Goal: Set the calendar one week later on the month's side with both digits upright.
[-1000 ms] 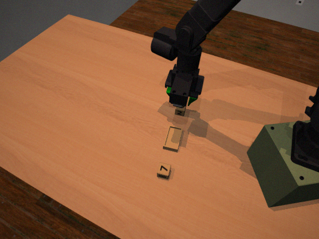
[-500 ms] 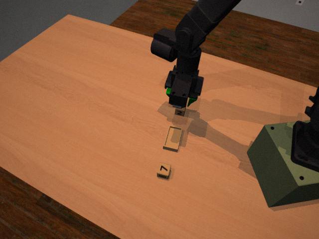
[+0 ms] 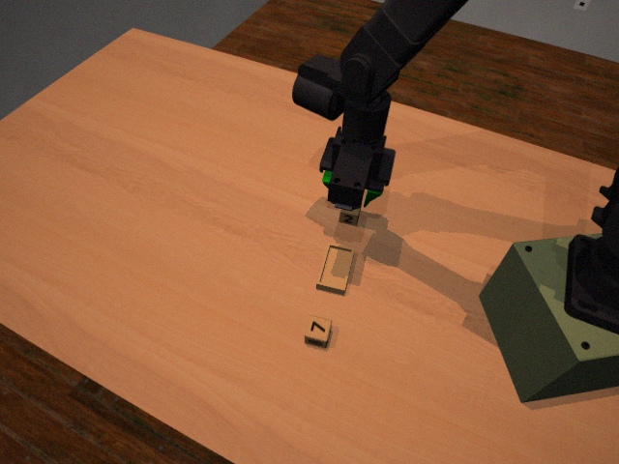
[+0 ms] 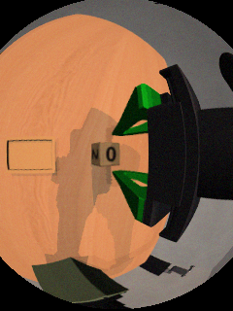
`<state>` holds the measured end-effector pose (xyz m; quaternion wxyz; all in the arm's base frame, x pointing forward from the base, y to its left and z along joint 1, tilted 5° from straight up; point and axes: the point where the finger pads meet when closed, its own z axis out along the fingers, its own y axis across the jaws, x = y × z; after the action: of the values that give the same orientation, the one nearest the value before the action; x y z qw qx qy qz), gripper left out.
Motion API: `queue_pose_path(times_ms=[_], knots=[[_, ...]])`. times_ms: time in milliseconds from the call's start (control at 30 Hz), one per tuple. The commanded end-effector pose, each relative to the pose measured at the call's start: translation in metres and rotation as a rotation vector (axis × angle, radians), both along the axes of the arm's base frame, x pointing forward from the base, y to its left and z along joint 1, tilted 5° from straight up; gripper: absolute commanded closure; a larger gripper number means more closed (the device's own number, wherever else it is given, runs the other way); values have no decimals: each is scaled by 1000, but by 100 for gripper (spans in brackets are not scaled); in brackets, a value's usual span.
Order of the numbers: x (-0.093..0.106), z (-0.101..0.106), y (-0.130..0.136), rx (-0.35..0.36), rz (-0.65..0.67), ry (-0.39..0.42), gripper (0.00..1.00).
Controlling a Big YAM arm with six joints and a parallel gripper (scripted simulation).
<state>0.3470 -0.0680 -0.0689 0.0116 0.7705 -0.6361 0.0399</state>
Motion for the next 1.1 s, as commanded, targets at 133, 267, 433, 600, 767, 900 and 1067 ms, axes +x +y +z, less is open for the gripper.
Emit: queue_pose_path(times_ms=[133,267,433,600,767,900,1067], knots=[[1,-5,-3,5,4,-3,54],[1,-5,-3,5,4,-3,54],[1,-5,-3,5,4,-3,54],[1,-5,-3,5,4,-3,54],[2,-4,-3,4,4,-6,54],[-1,-5,-3,5,4,-1,54],[6,-3,-4,3,4,-15,54]])
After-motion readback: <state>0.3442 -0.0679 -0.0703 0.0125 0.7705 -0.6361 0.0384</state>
